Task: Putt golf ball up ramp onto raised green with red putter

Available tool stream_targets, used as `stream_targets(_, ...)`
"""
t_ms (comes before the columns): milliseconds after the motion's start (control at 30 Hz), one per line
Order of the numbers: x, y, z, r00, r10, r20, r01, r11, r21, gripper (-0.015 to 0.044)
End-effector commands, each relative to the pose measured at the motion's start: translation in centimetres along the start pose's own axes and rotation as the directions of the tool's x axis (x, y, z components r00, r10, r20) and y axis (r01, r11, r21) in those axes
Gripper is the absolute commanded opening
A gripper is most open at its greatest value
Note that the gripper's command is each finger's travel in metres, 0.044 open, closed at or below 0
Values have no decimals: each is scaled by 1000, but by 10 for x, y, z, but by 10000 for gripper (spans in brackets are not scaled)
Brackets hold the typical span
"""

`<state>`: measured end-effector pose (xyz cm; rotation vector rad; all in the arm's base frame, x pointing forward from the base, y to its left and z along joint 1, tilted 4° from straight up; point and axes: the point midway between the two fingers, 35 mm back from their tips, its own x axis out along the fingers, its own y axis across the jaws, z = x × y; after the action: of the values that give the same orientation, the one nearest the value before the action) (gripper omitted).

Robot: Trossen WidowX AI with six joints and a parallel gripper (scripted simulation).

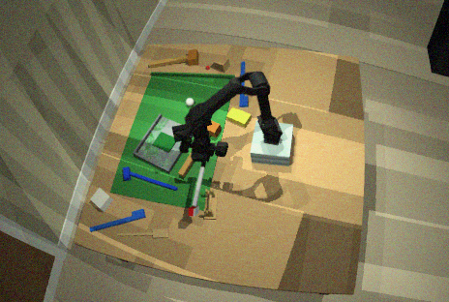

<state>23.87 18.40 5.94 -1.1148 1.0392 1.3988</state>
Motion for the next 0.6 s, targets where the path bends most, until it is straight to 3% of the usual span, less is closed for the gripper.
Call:
stream_targets(0, -8, -12, -20, 1000, -25, -13, 26, 992, 123, 0)
stream_targets(567, -37, -37, -111, 993, -77, -87, 113, 811, 574, 0)
